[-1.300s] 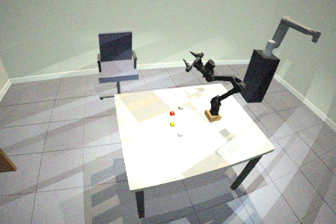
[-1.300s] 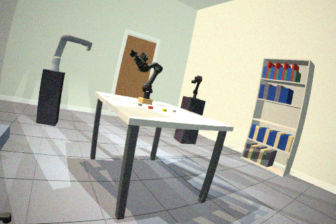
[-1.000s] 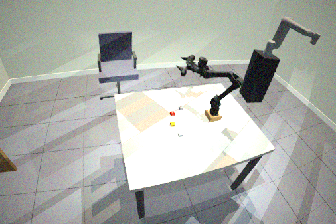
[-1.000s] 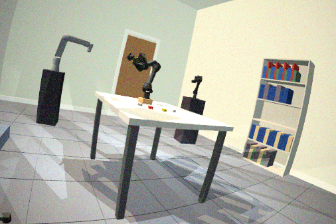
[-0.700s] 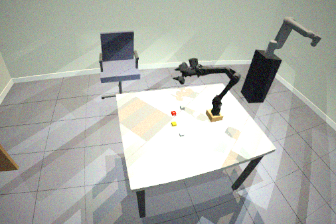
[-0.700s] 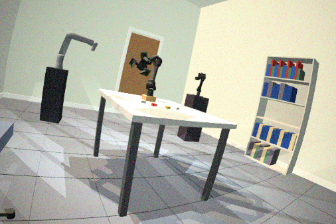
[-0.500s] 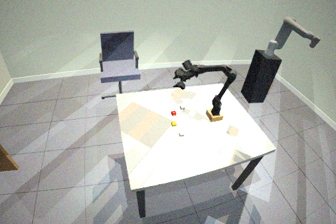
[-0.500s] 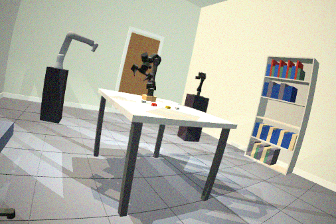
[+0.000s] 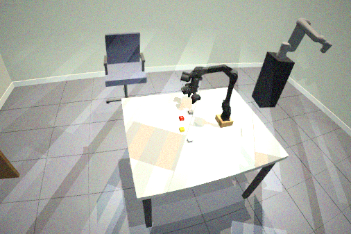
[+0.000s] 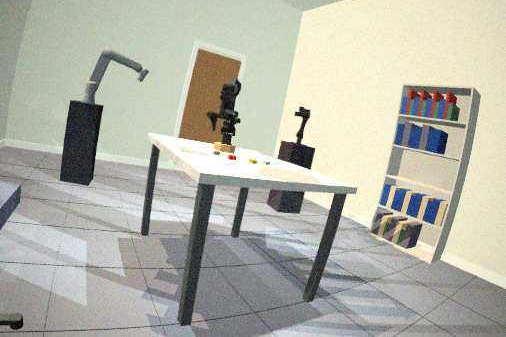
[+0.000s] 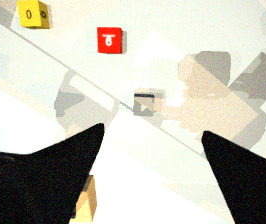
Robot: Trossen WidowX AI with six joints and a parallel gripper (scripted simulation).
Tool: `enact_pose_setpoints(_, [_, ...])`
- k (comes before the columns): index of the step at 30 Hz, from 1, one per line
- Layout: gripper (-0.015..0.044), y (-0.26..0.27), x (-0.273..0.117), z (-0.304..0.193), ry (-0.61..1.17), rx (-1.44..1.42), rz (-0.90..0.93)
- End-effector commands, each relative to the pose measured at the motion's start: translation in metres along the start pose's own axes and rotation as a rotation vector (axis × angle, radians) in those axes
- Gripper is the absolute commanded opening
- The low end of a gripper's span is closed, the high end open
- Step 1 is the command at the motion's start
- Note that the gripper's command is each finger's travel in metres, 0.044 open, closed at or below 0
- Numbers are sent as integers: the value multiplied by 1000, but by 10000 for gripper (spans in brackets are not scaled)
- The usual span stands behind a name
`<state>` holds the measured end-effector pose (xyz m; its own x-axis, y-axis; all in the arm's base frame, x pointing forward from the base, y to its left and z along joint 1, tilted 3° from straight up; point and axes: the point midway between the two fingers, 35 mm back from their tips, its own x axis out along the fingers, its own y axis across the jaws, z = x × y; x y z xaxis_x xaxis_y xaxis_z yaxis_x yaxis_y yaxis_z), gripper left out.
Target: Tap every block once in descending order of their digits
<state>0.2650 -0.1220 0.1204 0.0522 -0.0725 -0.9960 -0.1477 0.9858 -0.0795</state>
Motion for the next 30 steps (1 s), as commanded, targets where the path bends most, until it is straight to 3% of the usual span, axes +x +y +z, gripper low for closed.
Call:
enact_pose_setpoints(1, [400, 3, -1, -4, 48, -2, 13])
enact_pose_setpoints(20, [400, 5, -1, -3, 48, -2, 13])
enact_pose_setpoints(30, [400, 125, -3, 69, 34, -5, 11])
